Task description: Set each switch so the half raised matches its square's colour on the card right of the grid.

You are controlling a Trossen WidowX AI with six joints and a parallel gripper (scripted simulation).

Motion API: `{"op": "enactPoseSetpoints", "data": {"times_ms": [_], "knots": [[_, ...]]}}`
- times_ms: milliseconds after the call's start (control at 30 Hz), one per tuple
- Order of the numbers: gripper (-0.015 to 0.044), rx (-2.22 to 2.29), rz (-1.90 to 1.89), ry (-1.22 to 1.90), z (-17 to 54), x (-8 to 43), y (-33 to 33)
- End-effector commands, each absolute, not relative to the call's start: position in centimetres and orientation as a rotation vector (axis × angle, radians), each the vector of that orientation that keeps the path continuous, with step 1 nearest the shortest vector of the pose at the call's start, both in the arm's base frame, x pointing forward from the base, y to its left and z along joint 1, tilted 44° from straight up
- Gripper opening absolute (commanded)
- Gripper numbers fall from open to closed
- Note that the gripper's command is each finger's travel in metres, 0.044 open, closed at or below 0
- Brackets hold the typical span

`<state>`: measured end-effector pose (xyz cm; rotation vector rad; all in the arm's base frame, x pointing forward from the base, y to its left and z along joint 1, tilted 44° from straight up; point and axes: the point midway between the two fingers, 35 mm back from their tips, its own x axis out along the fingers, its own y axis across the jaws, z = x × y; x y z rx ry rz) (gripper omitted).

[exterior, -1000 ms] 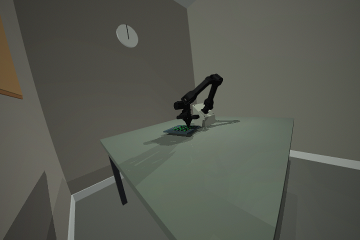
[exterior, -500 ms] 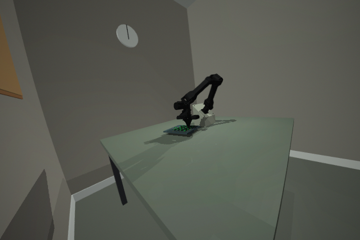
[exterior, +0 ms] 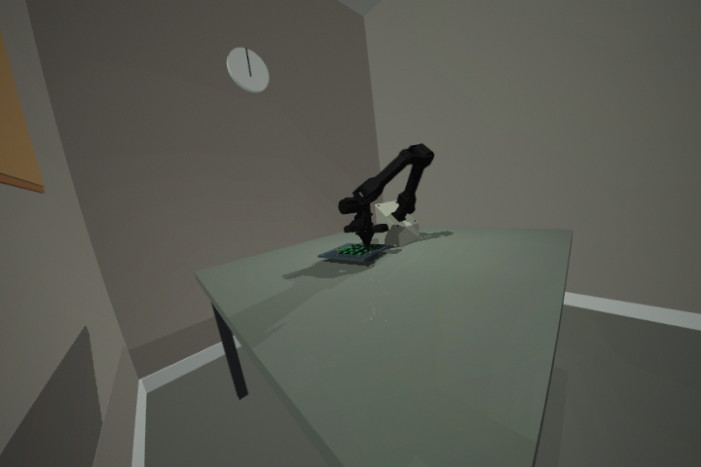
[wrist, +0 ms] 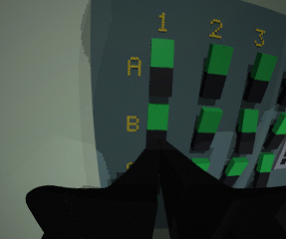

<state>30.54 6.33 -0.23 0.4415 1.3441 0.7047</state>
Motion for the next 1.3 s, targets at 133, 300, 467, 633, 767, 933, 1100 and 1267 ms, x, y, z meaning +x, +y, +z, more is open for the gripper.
{"op": "enactPoseSetpoints", "data": {"times_ms": [133,300,467,633,767,933,1100,1267], "knots": [[0.0000,0.446,0.708,1.341,-0.3,30.6,6.5],[0.0000,0.446,0.708,1.341,-0.3,30.6,6.6],[0.0000,0.446,0.708,1.341,-0.4,30.6,6.6],[0.0000,0.438,0.706,1.347,0.3,30.7,5.8],[0.0000,0.436,0.713,1.366,4.1,30.5,2.3],[0.0000,0.435,0.713,1.367,3.8,30.7,1.5],[0.0000,0.432,0.711,1.367,-0.1,31.8,-2.8],[0.0000,0.434,0.709,1.361,-0.9,31.9,-2.4]]}}
